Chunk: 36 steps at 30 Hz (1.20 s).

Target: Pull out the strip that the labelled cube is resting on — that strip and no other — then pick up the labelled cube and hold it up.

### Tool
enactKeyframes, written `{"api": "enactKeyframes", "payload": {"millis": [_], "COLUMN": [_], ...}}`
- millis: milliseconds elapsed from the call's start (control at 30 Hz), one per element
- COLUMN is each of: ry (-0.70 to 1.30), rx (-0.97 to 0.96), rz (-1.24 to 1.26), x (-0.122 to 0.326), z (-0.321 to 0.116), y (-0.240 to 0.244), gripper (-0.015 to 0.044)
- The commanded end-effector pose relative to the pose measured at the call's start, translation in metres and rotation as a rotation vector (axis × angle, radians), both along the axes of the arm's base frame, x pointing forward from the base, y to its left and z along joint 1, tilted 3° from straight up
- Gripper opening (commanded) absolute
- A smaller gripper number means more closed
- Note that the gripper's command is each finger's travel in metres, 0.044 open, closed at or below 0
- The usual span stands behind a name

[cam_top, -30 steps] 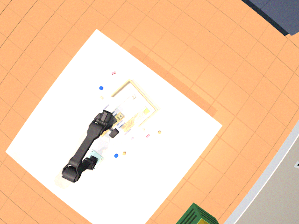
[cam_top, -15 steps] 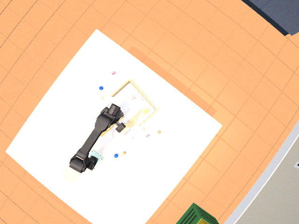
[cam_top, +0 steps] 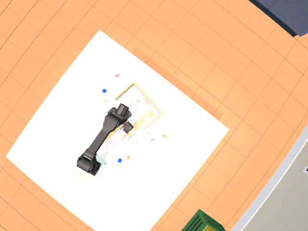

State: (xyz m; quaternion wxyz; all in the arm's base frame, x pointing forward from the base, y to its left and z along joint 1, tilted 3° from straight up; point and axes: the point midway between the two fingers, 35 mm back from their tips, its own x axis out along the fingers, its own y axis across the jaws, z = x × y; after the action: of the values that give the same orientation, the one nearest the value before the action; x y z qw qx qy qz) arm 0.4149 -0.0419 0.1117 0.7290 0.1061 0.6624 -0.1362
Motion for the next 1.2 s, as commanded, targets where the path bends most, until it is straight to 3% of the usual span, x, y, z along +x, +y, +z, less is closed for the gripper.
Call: {"api": "enactKeyframes", "payload": {"millis": [0, 1067, 1167], "ry": [0.012, 0.012, 0.007], "rx": [0.004, 0.004, 0.0], "rz": [0.007, 0.007, 0.0], "x": [0.0, 0.002, 0.003], "z": [-0.01, -0.051, -0.049], "y": [0.0, -0.003, -0.003], "gripper": [0.025, 0.025, 0.0171]}}
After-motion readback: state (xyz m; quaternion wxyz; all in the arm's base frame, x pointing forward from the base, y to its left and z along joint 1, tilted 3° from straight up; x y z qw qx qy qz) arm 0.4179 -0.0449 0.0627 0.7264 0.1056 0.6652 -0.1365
